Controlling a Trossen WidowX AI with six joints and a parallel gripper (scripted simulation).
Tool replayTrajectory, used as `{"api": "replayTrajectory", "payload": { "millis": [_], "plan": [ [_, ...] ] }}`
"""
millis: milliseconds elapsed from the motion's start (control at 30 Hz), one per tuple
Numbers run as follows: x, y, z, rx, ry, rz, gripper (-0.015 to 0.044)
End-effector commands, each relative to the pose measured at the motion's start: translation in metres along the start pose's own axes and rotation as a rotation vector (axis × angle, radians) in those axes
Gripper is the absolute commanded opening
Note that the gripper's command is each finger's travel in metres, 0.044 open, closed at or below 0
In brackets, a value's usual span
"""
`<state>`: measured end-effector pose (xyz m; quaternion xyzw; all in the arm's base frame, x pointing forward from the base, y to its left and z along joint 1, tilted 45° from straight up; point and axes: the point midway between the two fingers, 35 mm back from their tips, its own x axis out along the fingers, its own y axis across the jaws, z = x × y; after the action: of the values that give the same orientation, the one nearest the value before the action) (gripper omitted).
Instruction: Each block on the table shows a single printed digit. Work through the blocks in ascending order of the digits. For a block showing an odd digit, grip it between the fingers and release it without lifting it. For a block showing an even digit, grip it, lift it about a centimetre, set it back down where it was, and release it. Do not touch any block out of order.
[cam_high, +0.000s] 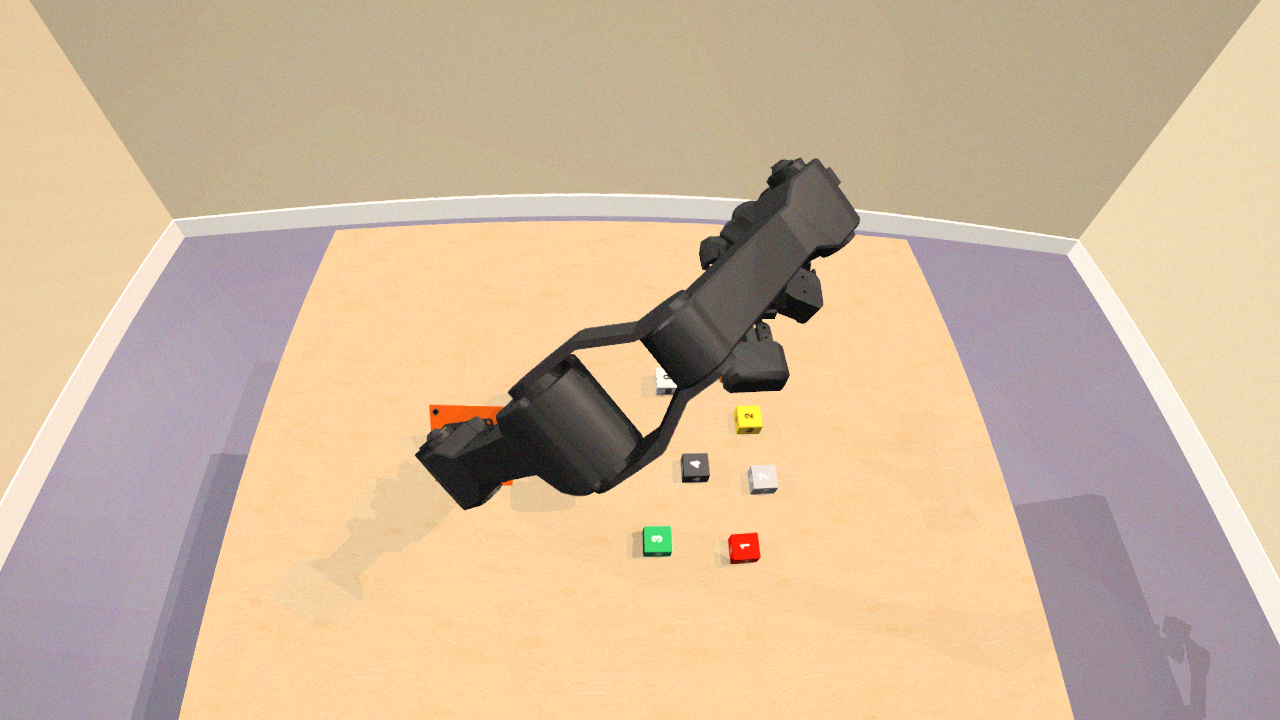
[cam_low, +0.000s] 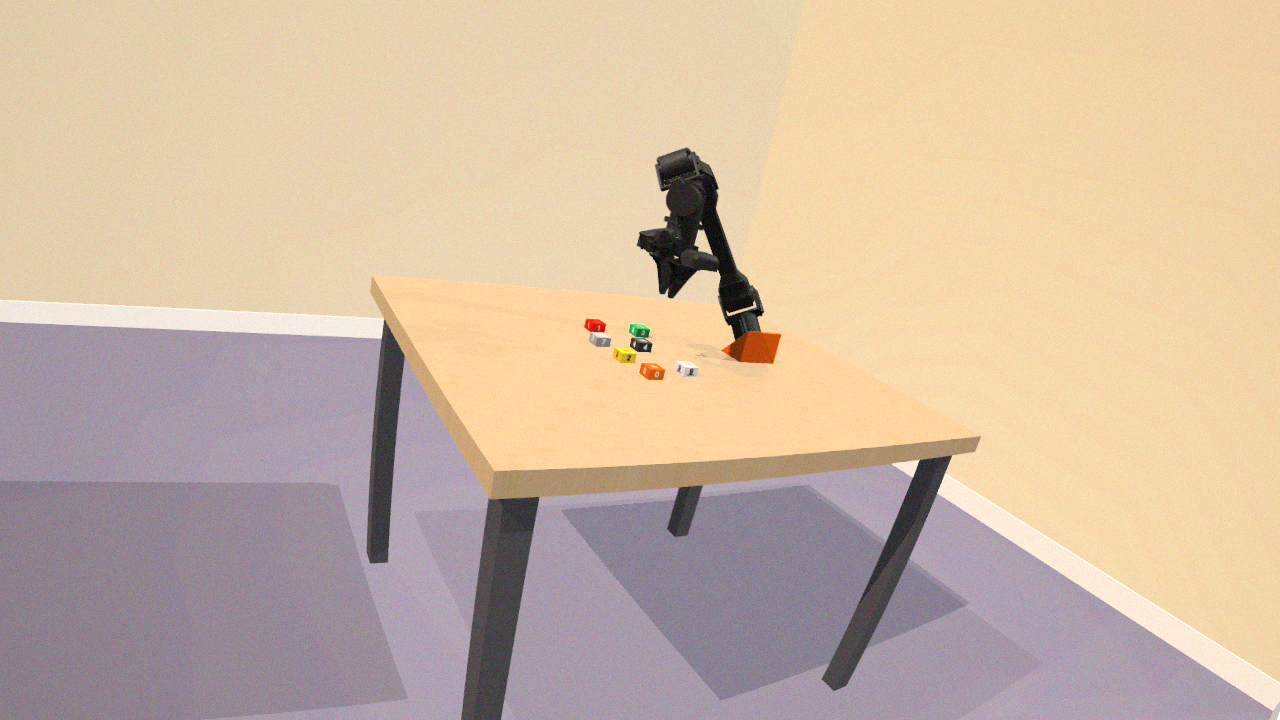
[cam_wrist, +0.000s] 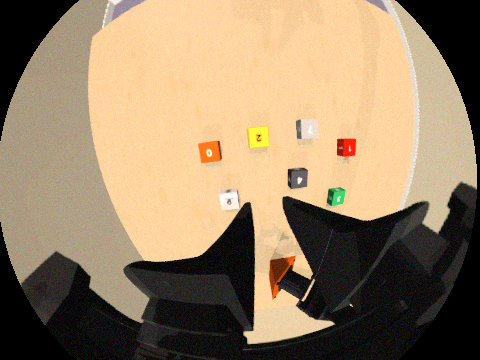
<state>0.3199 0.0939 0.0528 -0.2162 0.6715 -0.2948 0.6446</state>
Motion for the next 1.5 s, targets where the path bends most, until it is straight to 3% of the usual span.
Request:
{"api": "replayTrajectory", "payload": {
  "millis": [0,233,300,467,600,1467],
  "plan": [
    [0.008,0.044,-0.047,0.028,0.023,-0.019,0.012],
    [0.009,0.049,-0.053,0.033,0.024,-0.022,0.012],
    [0.018,0.05,-0.052,0.033,0.024,-0.021,0.0172],
    [0.082,0.048,-0.054,0.034,0.023,-0.023,0.0304],
    [0.09,0.047,-0.055,0.035,0.023,-0.024,0.04],
    [0.126,0.046,-0.055,0.035,0.022,-0.025,0.04]
  ]
}}
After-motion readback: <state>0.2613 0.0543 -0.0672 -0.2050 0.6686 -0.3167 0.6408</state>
